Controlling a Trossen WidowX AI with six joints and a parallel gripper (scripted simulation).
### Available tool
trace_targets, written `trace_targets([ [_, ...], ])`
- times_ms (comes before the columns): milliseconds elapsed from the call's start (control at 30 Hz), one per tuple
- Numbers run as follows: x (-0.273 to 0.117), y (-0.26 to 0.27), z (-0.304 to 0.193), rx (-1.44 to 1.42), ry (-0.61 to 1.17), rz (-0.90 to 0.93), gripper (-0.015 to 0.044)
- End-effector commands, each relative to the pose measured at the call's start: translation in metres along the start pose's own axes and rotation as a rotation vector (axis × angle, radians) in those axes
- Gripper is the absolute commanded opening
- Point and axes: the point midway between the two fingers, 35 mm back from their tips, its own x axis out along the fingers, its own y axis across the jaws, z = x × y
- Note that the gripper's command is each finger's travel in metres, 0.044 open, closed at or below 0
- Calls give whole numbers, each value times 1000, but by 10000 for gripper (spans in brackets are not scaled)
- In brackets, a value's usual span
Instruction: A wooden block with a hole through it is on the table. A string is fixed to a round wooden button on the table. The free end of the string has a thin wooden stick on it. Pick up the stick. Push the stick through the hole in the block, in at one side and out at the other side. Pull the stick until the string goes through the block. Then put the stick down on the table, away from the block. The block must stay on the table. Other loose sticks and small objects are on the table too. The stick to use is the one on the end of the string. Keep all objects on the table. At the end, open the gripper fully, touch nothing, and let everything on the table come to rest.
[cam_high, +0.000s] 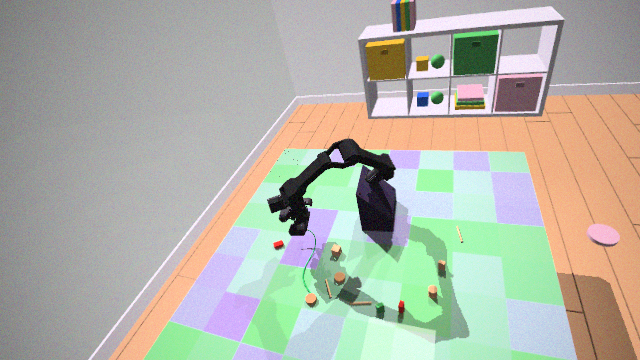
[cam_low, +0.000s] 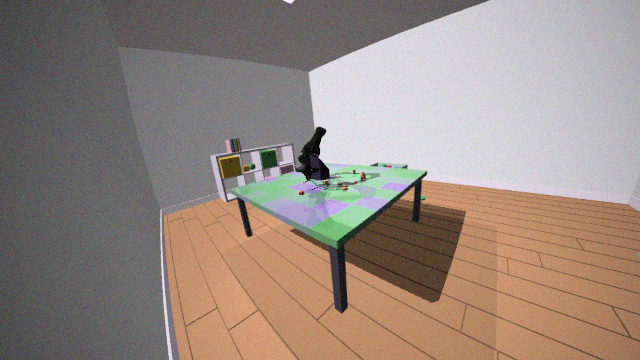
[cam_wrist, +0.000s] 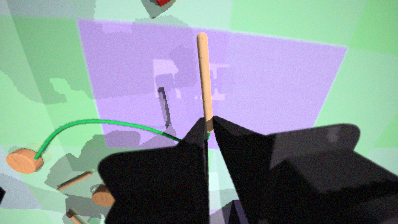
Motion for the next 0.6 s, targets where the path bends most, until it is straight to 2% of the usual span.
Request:
trace_targets([
  [0, 0, 5, 0, -165, 1, 4, 0],
  [567, 0, 20, -2, -791, 0, 5, 0],
])
